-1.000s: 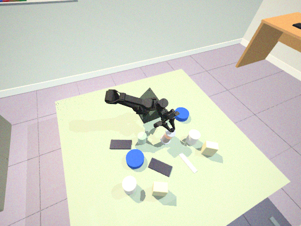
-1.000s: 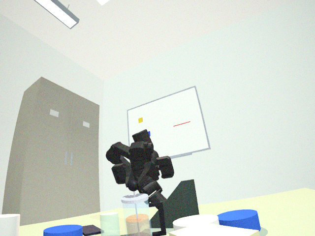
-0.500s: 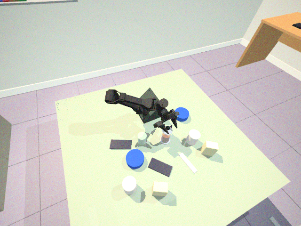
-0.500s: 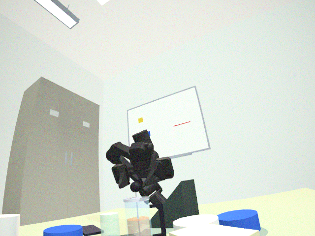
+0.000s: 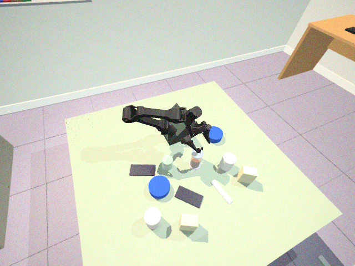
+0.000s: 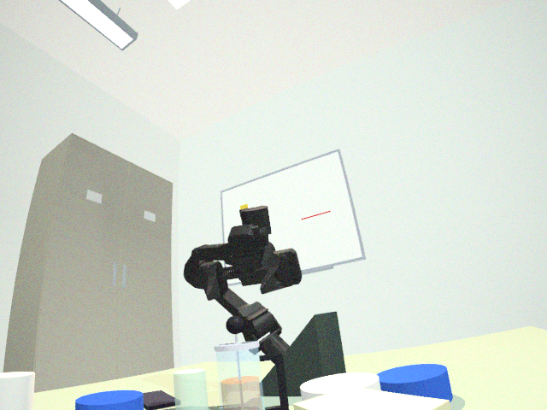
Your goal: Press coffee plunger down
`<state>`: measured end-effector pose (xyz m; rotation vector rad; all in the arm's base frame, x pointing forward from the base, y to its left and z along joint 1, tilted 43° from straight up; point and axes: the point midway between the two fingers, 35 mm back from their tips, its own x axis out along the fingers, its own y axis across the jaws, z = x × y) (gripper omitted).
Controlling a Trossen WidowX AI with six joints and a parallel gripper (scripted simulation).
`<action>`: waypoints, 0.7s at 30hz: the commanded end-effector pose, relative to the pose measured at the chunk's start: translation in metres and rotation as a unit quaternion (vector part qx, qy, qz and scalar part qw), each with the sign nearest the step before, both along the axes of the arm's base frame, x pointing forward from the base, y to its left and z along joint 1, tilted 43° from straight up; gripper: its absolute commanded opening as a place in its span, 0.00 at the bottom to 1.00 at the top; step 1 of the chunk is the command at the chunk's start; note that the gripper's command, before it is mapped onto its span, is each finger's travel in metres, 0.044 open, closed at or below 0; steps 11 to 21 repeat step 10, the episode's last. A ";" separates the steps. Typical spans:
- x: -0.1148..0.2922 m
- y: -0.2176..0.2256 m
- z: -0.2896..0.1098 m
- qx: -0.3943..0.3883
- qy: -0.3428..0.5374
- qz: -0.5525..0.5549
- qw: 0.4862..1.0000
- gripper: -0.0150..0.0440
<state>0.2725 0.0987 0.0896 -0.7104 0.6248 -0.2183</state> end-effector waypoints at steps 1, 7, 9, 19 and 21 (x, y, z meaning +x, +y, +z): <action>-0.011 0.016 0.035 0.000 -0.012 -0.001 1.000 1.00; -0.011 0.016 0.034 0.000 -0.012 -0.001 1.000 1.00; -0.011 0.016 0.034 0.000 -0.012 -0.001 1.000 1.00; -0.011 0.016 0.034 0.000 -0.012 -0.001 1.000 1.00; -0.011 0.016 0.034 0.000 -0.012 -0.001 1.000 1.00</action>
